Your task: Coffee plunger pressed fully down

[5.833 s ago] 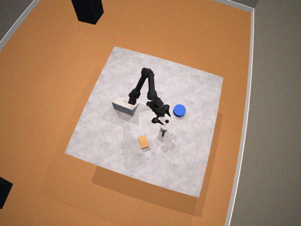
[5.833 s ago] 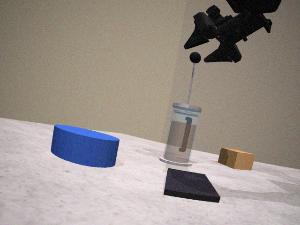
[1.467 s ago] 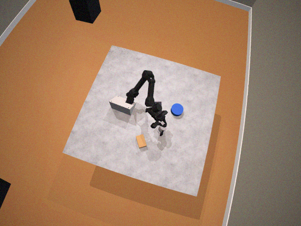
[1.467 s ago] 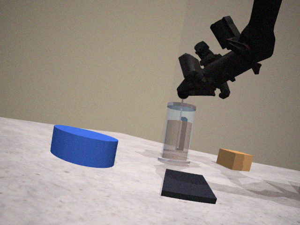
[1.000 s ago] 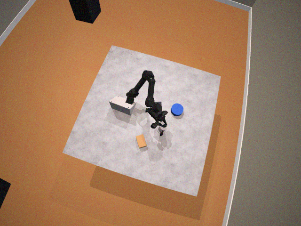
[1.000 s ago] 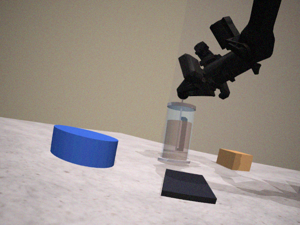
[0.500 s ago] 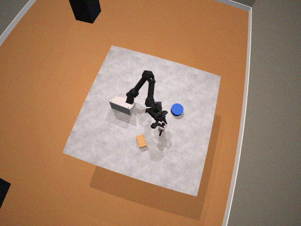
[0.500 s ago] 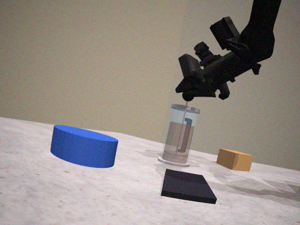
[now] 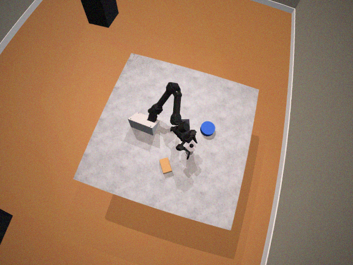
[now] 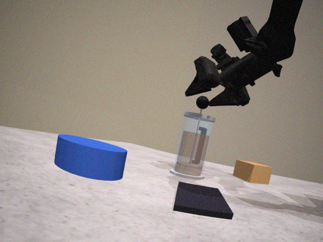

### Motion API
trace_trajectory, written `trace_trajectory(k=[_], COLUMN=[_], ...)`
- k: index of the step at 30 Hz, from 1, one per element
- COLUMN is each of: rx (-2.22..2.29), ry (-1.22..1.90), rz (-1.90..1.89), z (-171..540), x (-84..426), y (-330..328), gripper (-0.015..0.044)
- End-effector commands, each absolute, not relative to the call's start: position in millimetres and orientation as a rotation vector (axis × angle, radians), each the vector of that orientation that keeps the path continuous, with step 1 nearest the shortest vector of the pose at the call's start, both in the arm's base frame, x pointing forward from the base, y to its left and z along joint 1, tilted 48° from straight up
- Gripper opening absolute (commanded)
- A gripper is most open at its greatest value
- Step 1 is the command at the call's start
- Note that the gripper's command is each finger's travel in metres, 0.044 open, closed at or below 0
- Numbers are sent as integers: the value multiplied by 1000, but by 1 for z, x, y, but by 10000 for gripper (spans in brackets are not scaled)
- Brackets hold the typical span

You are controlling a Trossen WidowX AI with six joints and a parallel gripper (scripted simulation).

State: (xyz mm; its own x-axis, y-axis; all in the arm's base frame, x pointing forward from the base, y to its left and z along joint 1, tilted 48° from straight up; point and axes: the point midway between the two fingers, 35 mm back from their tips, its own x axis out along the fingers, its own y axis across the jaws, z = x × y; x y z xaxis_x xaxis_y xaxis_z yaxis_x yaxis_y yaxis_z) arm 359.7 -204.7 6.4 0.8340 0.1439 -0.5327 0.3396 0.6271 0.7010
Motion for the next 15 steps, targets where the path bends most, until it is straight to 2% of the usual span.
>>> trace_trajectory(k=[1, 4, 15], rx=[884, 888, 889], ry=[574, 576, 576], rz=[-119, -117, -117], z=[38, 63, 62], x=[354, 345, 343], y=[-233, -250, -250], gripper=[440, 440, 440])
